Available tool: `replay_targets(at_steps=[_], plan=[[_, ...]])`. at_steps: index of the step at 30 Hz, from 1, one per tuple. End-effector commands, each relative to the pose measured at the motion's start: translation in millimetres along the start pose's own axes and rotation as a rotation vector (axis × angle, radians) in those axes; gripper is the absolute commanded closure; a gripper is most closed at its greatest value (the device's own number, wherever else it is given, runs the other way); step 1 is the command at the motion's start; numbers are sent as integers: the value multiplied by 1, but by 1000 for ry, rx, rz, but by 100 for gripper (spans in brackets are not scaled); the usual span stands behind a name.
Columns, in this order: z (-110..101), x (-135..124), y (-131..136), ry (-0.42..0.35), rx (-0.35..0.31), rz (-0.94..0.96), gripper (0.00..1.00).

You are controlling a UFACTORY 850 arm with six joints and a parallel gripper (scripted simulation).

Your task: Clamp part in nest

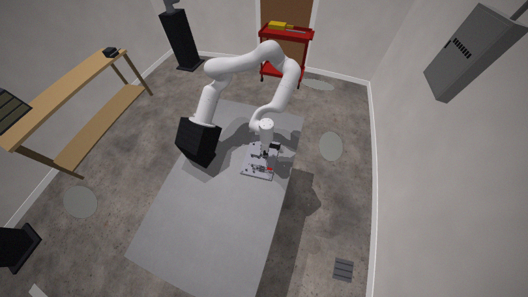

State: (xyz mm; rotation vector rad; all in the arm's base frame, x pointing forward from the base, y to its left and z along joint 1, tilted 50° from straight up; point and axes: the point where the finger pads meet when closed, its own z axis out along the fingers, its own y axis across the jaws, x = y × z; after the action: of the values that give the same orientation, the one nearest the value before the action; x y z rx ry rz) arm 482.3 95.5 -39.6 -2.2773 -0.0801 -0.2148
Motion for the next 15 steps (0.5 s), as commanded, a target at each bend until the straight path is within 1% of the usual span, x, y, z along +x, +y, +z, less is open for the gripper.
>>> replay_targets(at_steps=[1,15], plan=[[-1,3,0,2,0,-1,100],[0,12,0,2,0,-1,100]])
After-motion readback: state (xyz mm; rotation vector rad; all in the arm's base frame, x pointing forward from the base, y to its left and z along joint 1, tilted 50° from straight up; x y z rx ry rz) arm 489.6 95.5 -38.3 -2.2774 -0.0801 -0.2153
